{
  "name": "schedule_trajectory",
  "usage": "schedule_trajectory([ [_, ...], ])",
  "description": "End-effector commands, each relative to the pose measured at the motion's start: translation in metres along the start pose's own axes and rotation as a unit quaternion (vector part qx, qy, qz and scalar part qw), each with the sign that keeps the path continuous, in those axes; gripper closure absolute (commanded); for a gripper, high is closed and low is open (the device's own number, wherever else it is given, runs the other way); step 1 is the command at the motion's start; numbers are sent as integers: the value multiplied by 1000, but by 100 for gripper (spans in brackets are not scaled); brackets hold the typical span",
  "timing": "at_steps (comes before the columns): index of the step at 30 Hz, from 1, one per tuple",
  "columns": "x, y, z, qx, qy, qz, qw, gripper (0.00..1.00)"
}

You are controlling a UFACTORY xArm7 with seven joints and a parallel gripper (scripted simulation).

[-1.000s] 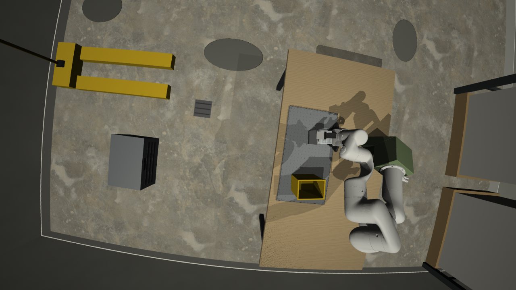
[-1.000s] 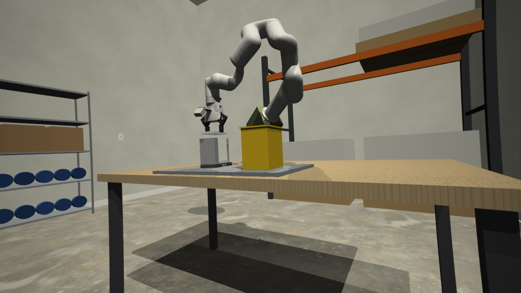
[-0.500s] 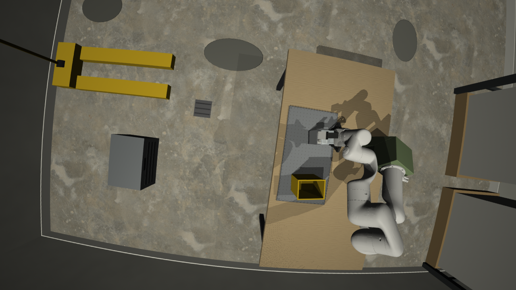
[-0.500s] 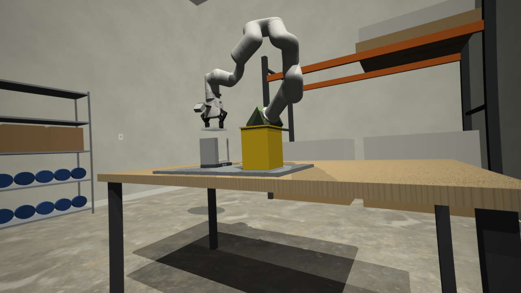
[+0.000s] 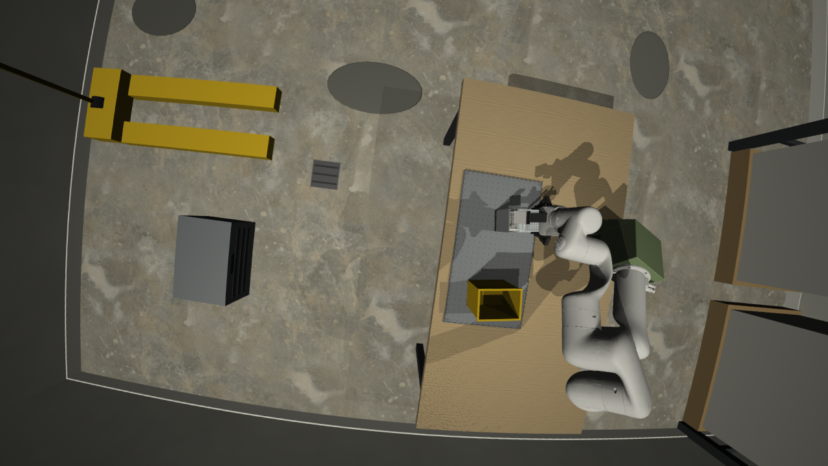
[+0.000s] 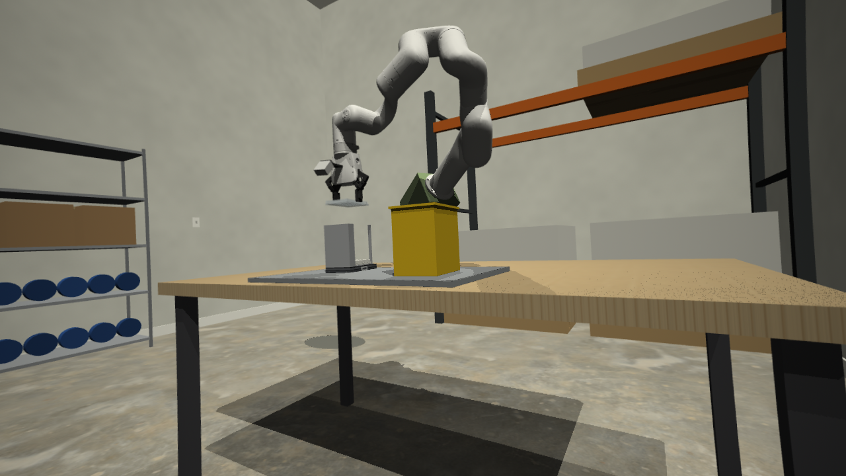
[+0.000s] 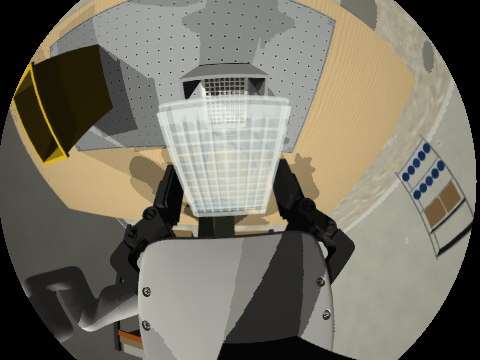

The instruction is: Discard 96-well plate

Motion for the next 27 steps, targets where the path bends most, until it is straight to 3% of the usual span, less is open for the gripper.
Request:
schedule_trajectory([
  [1, 0, -9, 1, 3, 0, 1, 1000, 100],
  [8, 0, -21, 1, 3, 0, 1, 1000, 100],
  [22, 0, -21, 1, 3, 0, 1, 1000, 100],
  [27, -6, -20, -15, 3, 7, 1, 1000, 100],
])
Point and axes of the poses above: the point where the finger pads meet when closed, its own y axis out along the fingers, its own z axis across the jaws, x = y × z, the point moved 7 cm from there along -y, back along the fingers, and after that the axes turned 1 degree about -y, right-handed, at the moved point
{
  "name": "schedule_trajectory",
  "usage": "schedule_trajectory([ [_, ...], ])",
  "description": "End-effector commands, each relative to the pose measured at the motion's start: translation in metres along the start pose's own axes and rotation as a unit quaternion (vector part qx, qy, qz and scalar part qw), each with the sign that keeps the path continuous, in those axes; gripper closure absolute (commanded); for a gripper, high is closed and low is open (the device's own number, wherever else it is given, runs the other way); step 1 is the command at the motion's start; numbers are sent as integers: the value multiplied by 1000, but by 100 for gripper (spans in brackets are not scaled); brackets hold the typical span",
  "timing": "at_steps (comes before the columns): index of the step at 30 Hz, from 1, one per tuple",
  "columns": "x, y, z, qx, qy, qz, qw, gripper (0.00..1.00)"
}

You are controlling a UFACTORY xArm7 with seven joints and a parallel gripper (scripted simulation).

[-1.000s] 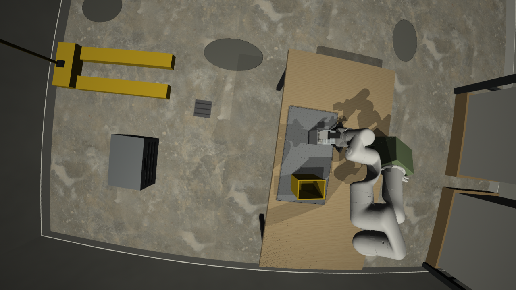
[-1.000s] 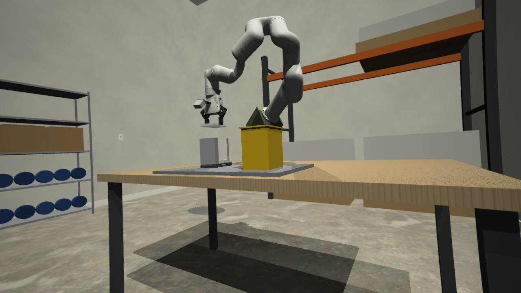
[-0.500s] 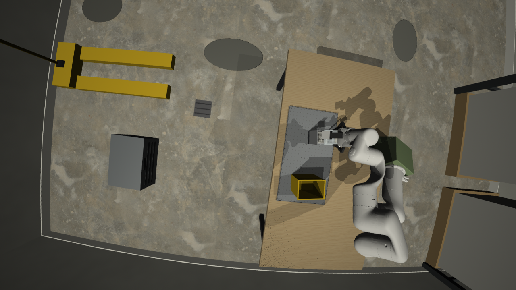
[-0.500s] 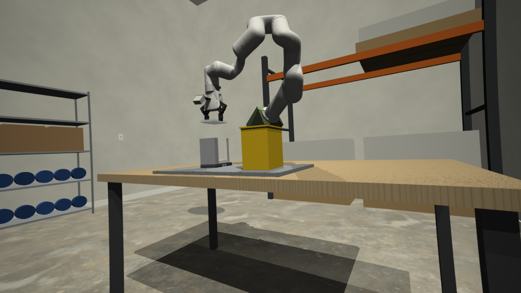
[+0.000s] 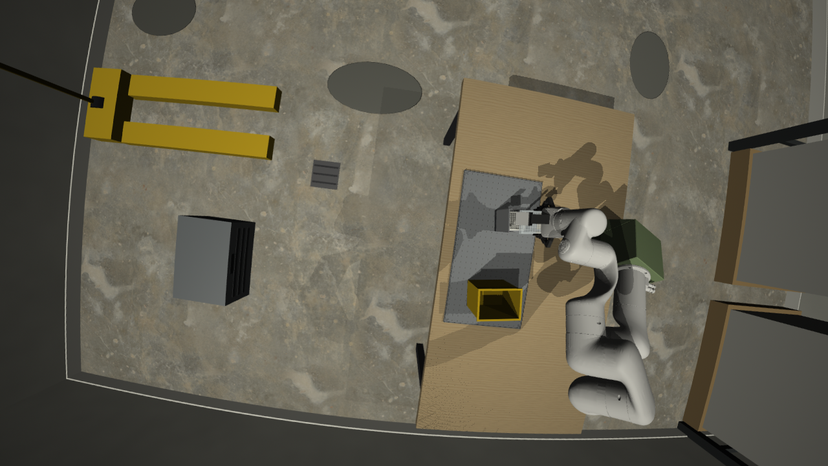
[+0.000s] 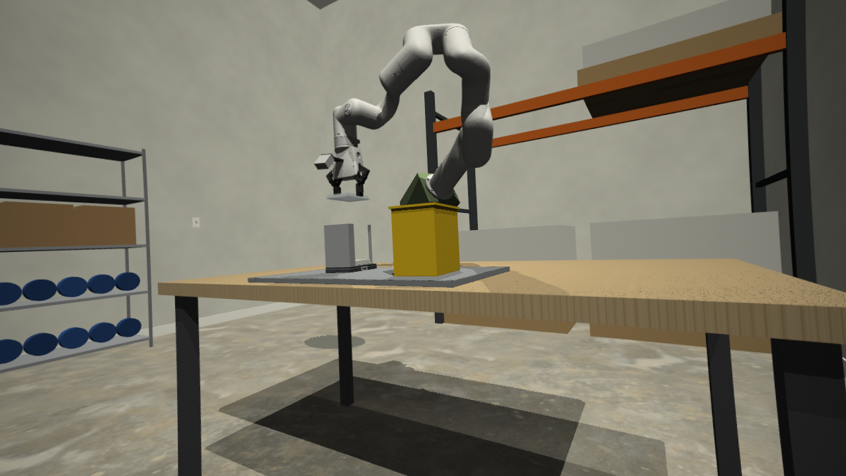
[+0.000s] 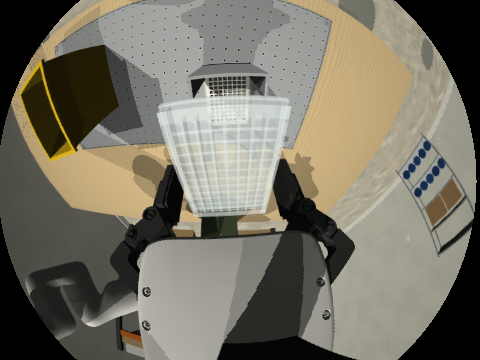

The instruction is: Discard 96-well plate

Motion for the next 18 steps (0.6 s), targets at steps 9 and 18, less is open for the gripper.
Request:
schedule_trajectory([
  [9, -11, 0, -31, 2, 2, 1, 1000, 100],
  [18, -20, 1, -60, 2, 2, 1, 1000, 100],
])
Point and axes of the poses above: the point where the finger pads meet when closed, its own y axis out along the fingers, its own z axis across the jaws, x = y × z, the point moved 7 cm from there along -y, back along the fingers, and after that the axes turned 1 degree about -y, right-handed, at the moved point
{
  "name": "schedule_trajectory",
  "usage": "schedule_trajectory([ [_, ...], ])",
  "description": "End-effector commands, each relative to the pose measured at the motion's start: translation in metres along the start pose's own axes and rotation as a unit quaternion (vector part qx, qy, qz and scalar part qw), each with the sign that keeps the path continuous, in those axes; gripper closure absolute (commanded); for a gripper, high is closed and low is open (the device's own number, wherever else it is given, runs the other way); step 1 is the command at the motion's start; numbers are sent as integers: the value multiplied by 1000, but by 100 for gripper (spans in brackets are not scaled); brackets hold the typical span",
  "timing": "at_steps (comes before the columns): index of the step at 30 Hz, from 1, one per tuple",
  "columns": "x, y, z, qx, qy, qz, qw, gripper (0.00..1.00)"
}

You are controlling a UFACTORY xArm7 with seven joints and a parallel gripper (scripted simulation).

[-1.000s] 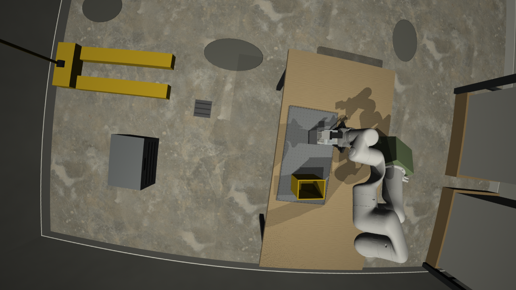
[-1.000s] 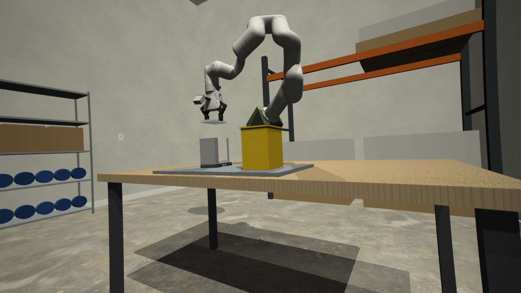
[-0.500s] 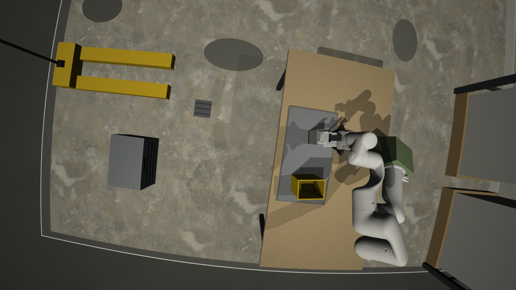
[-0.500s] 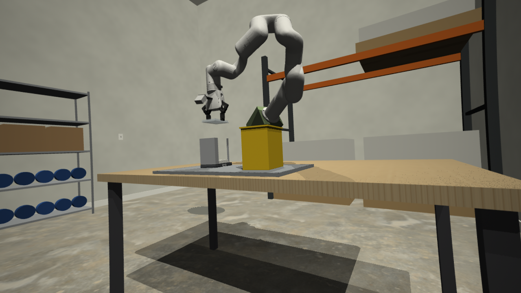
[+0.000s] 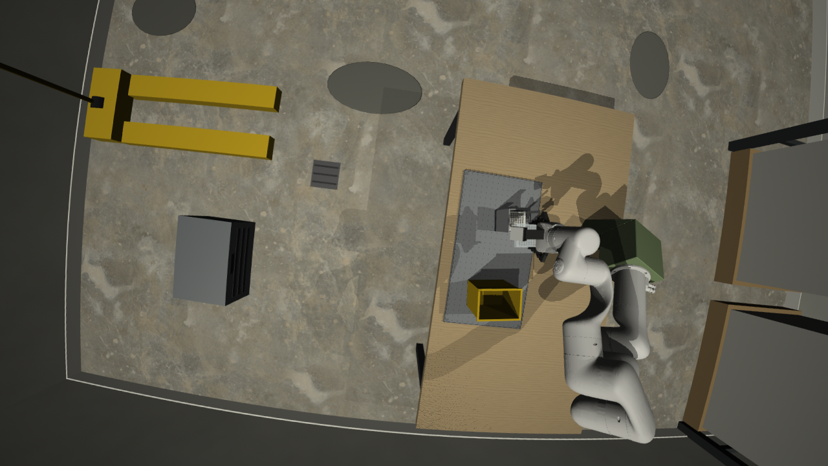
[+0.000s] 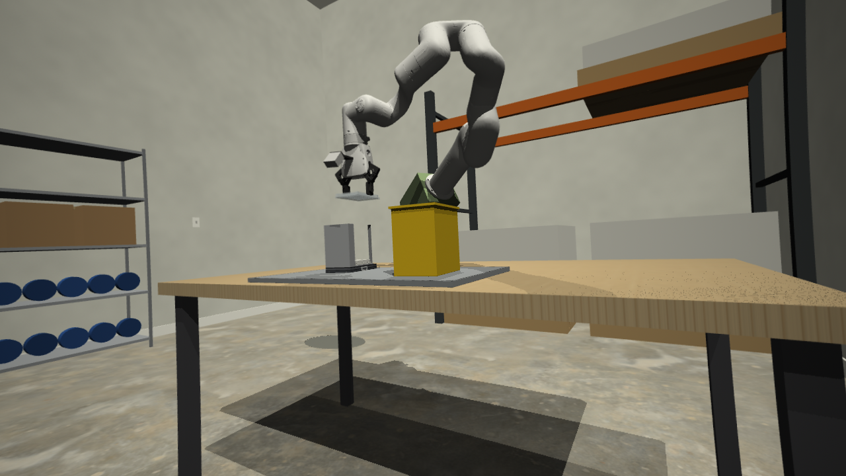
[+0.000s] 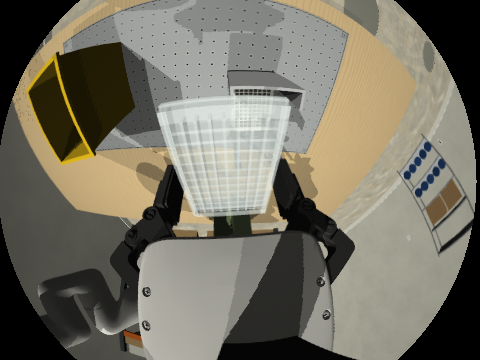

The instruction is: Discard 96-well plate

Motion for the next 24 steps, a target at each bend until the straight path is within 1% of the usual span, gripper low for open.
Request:
schedule_trajectory([
  [1, -4, -2, -11, 3, 0, 1, 1000, 100],
  [2, -4, -2, -11, 3, 0, 1, 1000, 100],
  [17, -20, 1, -59, 2, 0, 1, 1000, 100],
  [19, -20, 1, -59, 2, 0, 1, 1000, 100],
  [24, -25, 2, -74, 2, 0, 2, 1000, 100],
])
Point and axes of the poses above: the point where the finger pads meet when closed, its own y axis out along the fingers, its own z axis across the jaws, x = y × z, the point moved 7 cm from there along -y, back along the fingers, and after that the axes turned 1 degree about -y, right-handed, at the moved point
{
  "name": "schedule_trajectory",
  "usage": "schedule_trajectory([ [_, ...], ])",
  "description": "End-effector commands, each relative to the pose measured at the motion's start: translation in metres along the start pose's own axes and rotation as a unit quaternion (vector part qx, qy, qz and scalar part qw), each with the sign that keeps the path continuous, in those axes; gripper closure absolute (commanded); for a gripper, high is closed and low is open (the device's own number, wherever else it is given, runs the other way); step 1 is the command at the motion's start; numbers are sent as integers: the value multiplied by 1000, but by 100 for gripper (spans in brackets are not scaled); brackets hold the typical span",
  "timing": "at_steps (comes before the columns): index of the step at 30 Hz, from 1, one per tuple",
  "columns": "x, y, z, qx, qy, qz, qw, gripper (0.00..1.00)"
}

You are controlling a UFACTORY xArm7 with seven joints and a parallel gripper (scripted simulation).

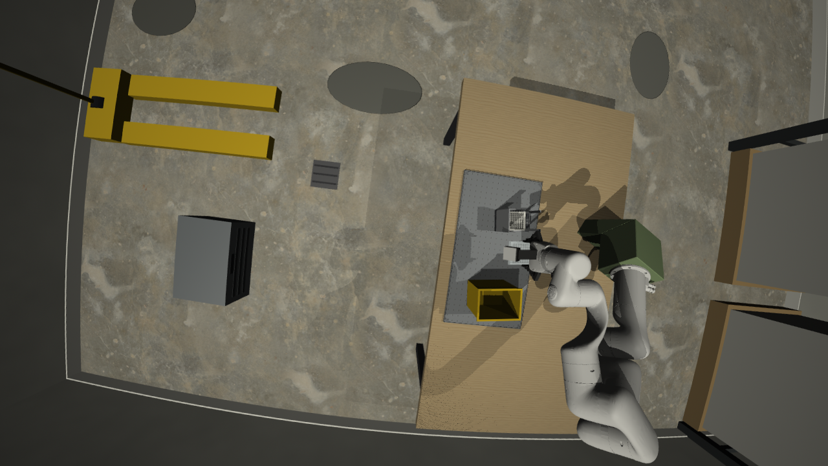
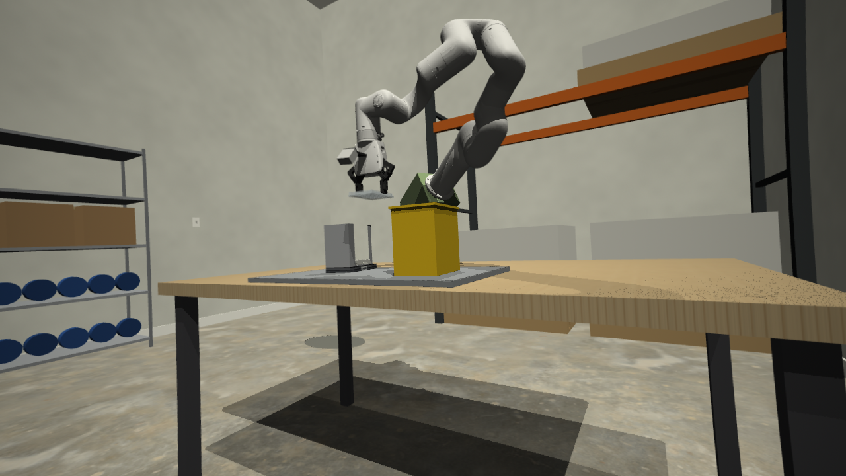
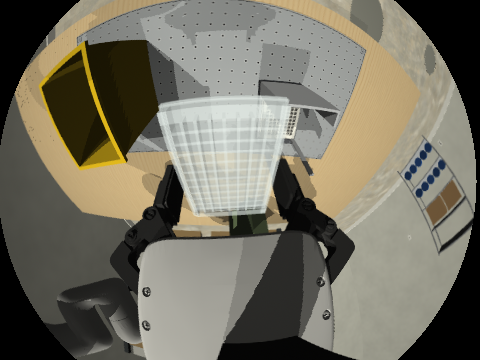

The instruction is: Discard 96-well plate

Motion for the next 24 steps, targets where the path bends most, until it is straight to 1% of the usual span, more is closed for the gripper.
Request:
schedule_trajectory([
  [1, -5, -1, -13, 2, 0, 1, 1000, 100],
  [10, -15, 1, -42, 2, 0, 1, 1000, 100],
  [12, -15, 1, -42, 2, 0, 1, 1000, 100],
  [24, -27, 3, -80, 2, 0, 1, 1000, 100],
])
Point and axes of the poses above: the point where the finger pads meet when closed, its own y axis out along the fingers, its own z axis across the jaws, x = y × z, the point moved 7 cm from there along -y, back along the fingers, and after that the axes turned 1 degree about -y, right-handed, at the moved point
